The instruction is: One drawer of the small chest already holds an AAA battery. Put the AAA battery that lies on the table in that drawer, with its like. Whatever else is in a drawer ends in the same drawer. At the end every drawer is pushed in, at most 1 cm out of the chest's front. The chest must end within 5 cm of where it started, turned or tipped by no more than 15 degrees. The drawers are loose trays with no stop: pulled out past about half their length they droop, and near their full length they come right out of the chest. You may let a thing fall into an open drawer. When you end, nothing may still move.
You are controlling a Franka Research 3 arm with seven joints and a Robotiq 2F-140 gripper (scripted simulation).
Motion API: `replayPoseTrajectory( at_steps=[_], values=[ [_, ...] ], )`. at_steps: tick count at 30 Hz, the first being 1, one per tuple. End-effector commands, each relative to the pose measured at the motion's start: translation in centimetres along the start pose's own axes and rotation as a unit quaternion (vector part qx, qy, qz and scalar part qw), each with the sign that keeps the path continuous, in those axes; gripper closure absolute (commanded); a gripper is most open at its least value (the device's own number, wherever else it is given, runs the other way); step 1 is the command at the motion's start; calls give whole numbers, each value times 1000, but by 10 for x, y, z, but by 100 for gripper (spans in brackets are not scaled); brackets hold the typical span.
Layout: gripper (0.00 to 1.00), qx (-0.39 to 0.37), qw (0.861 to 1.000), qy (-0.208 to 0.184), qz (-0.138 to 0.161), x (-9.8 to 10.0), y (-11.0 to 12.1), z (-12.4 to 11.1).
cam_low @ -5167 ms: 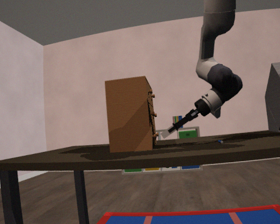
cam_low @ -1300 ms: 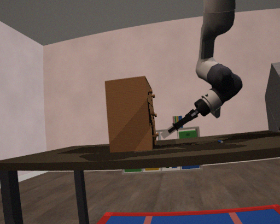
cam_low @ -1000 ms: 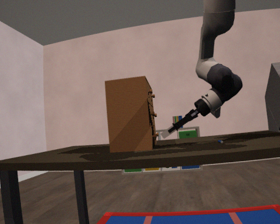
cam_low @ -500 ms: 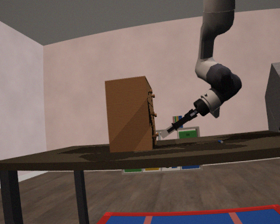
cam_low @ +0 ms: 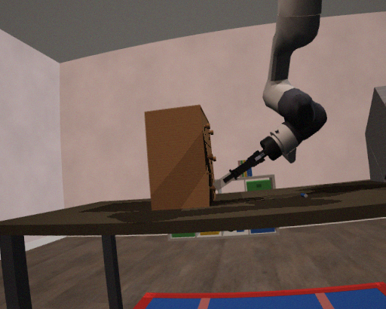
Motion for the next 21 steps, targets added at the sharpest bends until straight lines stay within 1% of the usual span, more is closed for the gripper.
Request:
replayPoseTrajectory(
  at_steps=[1, 10, 21],
  values=[
    [80, -4, 1000, 4, 3, -5, -1, 0],
    [80, -4, 1000, 4, 3, -10, -1, -4],
    [80, -4, 1000, 4, 3, -11, -1, -4]
  ],
)
Point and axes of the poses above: the point where the finger pads meet when closed, its own x axis back along the fingers, its own y axis across the jaws, z = x × y, the point moved 10 cm from there along x, back along the fingers, and after that the axes turned 8 degrees about -x, right-handed, at the moved point
